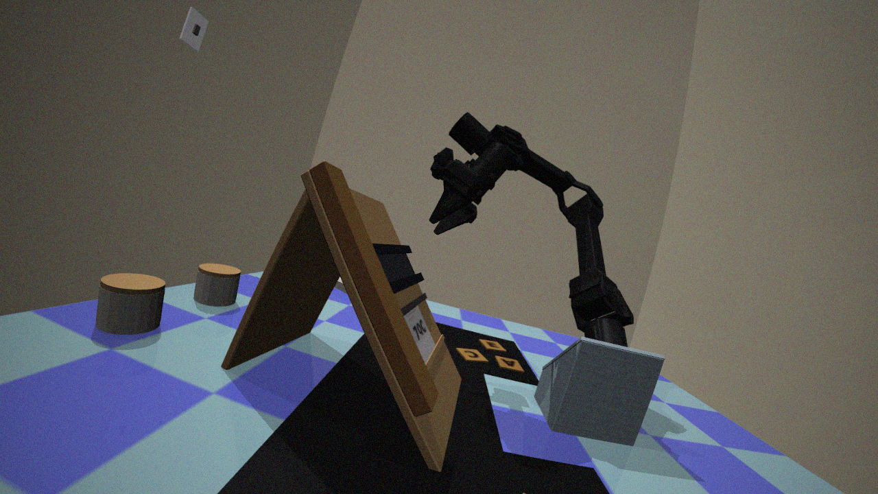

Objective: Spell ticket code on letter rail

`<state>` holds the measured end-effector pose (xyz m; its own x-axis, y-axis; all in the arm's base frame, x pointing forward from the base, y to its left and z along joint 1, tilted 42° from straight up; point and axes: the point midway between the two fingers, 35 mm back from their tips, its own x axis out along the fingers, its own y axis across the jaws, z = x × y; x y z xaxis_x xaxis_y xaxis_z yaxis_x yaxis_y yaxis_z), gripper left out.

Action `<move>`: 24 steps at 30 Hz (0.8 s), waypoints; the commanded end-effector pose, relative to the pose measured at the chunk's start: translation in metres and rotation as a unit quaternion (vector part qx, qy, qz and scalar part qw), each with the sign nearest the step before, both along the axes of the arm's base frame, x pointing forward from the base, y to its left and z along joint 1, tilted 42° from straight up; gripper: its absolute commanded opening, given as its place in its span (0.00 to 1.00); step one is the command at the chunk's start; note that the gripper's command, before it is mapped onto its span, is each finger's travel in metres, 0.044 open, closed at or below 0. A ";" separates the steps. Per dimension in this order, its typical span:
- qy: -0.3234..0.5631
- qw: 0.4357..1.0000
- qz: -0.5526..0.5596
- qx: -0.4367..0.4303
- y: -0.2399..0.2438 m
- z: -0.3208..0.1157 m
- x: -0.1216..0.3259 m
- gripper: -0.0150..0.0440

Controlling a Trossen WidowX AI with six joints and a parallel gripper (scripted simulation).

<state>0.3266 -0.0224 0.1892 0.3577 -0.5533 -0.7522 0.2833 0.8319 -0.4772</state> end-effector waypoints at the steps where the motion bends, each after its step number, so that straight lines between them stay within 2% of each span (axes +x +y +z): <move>1: -0.200 0.920 -0.319 0.106 -0.070 -0.011 0.007 0.83; 13: -0.332 0.741 -0.571 0.122 -0.131 -0.045 -0.018 0.83; 24: -0.450 0.501 -0.733 0.097 -0.182 -0.076 -0.055 0.83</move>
<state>0.3055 -0.1580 0.1480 0.0915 -0.6617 -0.7442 0.9572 -0.1475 0.2489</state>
